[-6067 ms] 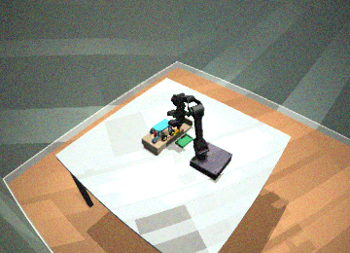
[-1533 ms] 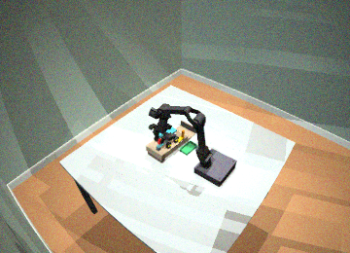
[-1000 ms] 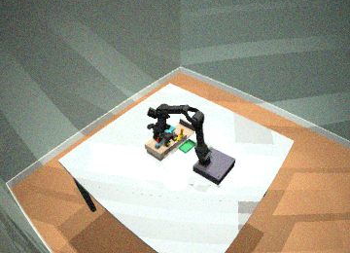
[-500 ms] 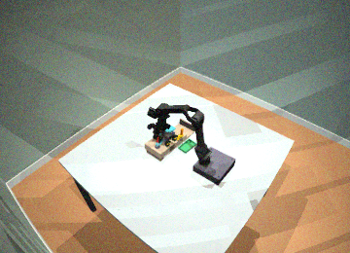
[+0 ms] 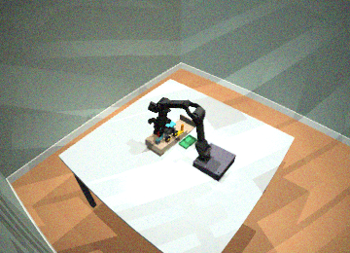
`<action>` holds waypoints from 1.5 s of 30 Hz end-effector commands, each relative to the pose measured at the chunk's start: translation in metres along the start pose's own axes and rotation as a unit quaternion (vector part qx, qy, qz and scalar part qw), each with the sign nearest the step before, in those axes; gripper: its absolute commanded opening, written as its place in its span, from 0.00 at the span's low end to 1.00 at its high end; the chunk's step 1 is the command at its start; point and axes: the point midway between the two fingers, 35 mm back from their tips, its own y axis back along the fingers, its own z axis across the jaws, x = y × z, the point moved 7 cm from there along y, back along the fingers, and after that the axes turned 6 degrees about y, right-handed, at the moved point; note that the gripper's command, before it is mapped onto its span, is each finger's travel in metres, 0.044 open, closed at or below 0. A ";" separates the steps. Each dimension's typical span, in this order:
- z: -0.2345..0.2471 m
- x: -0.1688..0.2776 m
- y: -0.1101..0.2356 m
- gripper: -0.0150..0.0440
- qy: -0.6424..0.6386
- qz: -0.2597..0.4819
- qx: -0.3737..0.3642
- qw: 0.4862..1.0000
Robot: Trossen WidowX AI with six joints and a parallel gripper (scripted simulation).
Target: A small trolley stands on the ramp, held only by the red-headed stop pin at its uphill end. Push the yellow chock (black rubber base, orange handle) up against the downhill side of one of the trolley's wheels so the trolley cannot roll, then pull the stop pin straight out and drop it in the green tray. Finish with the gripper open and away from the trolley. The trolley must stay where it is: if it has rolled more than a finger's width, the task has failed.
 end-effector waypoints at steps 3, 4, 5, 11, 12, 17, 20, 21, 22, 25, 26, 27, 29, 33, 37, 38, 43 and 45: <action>0.000 0.001 0.006 0.25 0.004 0.001 -0.003 1.000; 0.000 0.001 0.007 0.25 0.004 0.001 -0.003 1.000; 0.000 0.001 0.007 0.25 0.004 0.001 -0.003 1.000; 0.000 0.001 0.010 0.25 0.004 0.001 -0.003 1.000; 0.000 0.001 0.011 0.25 0.004 0.001 -0.003 1.000; 0.000 0.002 0.014 0.25 0.004 0.000 -0.003 1.000; 0.000 0.002 0.015 0.25 0.004 0.000 -0.003 1.000; 0.000 0.002 0.016 0.25 0.004 0.000 -0.003 1.000; 0.000 0.002 0.016 0.25 0.004 0.000 -0.003 1.000; 0.000 0.002 0.018 0.25 0.004 0.000 -0.003 1.000; 0.000 0.002 0.018 0.25 0.004 0.000 -0.003 1.000; 0.000 0.002 0.019 0.25 0.004 0.000 -0.003 1.000; 0.000 0.002 0.020 0.25 0.004 0.000 -0.003 1.000; 0.000 0.003 0.022 0.25 0.004 0.000 -0.003 1.000; 0.000 0.003 0.024 0.25 0.004 0.000 -0.003 1.000; 0.000 0.003 0.024 0.25 0.004 0.000 -0.003 1.000; 0.000 0.004 0.027 0.25 0.004 0.000 -0.003 1.000; 0.000 0.005 0.028 0.25 0.004 0.000 -0.003 1.000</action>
